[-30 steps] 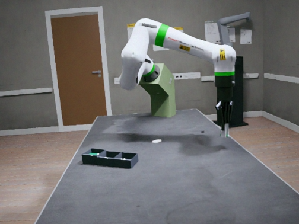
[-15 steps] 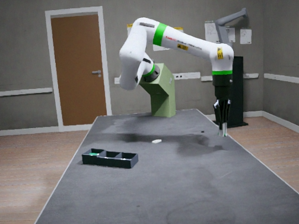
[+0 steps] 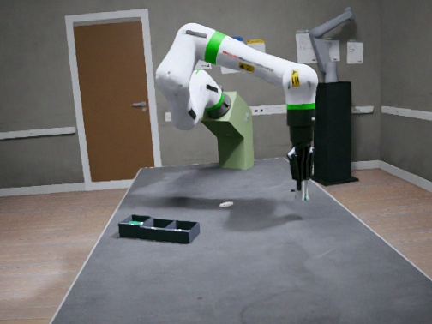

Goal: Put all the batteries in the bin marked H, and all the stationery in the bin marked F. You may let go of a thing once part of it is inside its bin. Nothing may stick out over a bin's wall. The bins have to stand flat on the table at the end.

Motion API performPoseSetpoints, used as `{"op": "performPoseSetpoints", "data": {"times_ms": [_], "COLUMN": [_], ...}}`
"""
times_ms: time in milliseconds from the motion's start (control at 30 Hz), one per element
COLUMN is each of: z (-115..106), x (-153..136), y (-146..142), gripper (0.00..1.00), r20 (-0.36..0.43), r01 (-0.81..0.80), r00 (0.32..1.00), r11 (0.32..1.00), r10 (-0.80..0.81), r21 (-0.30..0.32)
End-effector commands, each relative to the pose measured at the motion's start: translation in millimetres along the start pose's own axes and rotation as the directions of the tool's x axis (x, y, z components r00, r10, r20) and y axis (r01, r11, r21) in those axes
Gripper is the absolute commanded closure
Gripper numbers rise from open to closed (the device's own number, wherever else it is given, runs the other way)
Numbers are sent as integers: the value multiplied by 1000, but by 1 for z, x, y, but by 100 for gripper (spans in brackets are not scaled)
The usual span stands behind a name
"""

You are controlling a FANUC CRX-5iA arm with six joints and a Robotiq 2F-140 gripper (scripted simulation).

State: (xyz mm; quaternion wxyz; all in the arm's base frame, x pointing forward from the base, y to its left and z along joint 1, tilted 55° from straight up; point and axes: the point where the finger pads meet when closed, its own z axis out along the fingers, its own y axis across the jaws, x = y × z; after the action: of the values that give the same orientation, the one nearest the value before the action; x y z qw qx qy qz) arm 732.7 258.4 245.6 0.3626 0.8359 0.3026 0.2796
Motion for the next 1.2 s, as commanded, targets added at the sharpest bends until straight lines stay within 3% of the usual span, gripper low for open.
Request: {"op": "performPoseSetpoints", "data": {"times_ms": [0, 1167], "z": [0, 0], "x": [-12, -96], "y": [25, 192], "gripper": [85, 85], "r20": [-2, -2], "r01": [0, 0], "r00": [1000, 1000], "r11": [1000, 1000], "r10": [0, 0], "r21": [1, 1]}}
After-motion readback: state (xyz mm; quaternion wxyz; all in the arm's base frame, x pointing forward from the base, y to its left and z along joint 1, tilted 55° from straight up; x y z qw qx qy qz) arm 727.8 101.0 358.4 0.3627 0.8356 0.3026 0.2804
